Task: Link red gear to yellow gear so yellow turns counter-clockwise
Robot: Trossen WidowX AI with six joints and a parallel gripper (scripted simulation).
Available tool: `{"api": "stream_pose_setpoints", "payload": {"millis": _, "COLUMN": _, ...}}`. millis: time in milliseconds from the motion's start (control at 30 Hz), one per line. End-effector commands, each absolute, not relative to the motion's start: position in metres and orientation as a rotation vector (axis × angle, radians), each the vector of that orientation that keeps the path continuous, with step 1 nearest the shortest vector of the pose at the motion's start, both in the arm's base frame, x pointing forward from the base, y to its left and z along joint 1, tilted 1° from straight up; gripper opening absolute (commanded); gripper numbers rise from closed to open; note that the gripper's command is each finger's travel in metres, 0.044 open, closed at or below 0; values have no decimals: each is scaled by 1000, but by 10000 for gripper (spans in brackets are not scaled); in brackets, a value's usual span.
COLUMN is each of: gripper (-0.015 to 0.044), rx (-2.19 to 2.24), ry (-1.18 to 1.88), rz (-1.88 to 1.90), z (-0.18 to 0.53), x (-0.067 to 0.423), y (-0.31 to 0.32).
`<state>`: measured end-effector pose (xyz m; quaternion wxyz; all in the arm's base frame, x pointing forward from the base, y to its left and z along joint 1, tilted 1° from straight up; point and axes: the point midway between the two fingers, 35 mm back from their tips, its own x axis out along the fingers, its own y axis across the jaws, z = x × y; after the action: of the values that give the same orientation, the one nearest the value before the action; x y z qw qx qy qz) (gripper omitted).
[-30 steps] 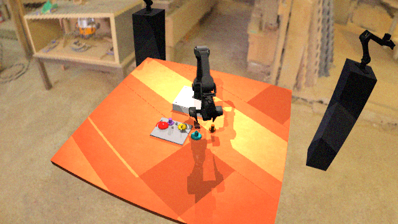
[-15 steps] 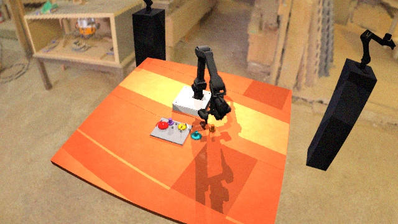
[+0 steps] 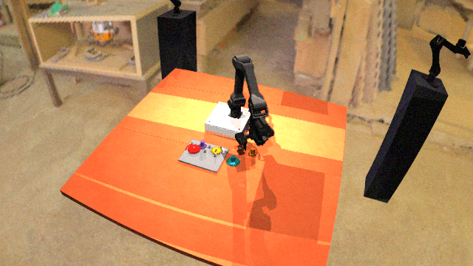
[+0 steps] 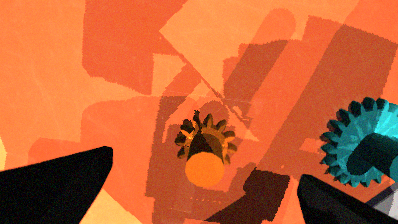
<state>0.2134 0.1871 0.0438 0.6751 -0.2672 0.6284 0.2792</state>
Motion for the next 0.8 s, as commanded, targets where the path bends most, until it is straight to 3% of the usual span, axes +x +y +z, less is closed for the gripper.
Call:
{"api": "stream_pose_setpoints", "payload": {"millis": 0, "gripper": 440, "rx": -613, "ry": 1437, "rz": 627, "z": 32, "x": 210, "y": 184}}
{"api": "stream_pose_setpoints", "payload": {"millis": 767, "gripper": 440, "rx": -613, "ry": 1437, "rz": 627, "z": 18, "x": 210, "y": 184}}
